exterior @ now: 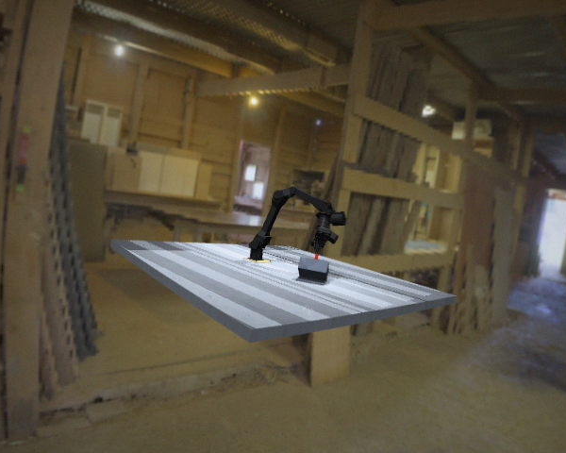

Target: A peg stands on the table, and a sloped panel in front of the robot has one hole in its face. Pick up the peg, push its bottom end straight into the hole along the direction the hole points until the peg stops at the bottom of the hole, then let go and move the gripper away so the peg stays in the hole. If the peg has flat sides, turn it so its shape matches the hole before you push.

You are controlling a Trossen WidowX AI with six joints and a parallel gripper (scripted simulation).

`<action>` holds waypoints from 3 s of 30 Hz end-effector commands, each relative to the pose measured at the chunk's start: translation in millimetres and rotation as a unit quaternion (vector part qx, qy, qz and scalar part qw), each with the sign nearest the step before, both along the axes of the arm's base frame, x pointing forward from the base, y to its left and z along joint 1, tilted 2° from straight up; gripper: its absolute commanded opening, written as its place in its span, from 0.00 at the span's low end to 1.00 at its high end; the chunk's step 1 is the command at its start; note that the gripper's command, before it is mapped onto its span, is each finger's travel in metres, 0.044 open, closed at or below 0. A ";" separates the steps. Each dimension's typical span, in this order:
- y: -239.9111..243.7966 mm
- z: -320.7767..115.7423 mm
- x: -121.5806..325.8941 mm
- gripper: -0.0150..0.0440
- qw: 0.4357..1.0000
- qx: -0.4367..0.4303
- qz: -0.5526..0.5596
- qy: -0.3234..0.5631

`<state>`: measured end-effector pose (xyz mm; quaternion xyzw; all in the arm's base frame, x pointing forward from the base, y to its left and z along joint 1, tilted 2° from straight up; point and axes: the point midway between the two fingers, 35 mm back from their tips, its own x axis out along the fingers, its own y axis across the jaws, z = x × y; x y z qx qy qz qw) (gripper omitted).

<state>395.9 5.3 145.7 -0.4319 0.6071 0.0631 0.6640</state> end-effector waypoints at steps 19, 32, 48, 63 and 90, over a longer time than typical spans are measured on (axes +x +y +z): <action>-4.9 -10.7 2.0 0.25 1.000 0.000 0.001 0.001; -8.0 -16.8 4.0 0.25 1.000 -0.001 0.001 0.001; -11.9 -24.4 6.4 0.25 1.000 -0.001 0.001 0.001; -14.1 -29.9 7.7 0.25 1.000 -0.001 0.001 0.000; -12.3 -25.5 6.8 1.00 1.000 -0.002 -0.001 0.000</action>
